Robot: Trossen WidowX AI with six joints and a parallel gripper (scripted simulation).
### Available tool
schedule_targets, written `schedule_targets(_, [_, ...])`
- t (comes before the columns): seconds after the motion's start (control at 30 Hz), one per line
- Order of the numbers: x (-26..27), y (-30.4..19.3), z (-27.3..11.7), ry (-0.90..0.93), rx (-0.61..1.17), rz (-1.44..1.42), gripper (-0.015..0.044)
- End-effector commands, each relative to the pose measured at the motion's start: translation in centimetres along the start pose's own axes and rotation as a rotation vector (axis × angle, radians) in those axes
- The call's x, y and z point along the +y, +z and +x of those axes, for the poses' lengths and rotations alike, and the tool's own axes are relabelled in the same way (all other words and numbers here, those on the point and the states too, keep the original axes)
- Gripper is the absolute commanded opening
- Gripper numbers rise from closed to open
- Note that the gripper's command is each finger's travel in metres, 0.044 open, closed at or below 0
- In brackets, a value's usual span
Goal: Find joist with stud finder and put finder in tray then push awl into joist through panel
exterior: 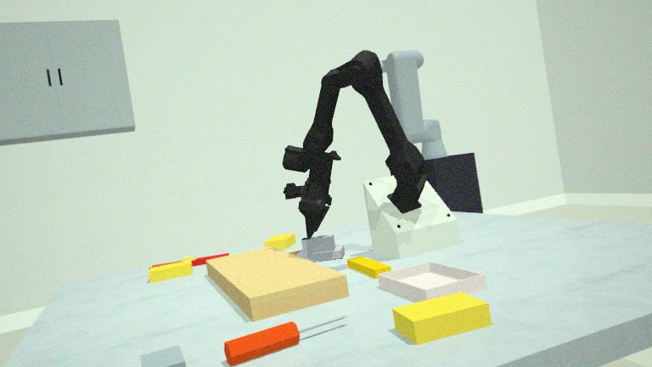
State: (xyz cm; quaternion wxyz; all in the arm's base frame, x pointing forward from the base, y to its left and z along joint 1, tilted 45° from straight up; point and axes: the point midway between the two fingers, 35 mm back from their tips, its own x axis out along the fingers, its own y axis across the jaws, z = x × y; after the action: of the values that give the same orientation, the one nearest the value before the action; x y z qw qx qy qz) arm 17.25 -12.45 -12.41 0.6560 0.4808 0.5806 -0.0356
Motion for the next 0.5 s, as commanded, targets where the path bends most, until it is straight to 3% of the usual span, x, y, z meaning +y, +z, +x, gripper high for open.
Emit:
schedule_targets(0.0, [0.0, -0.5, 0.9, 0.006, 0.013, 0.012, 0.044])
schedule_targets(0.47, [0.1, -1.2, 3.0, 0.007, 0.013, 0.012, 0.044])
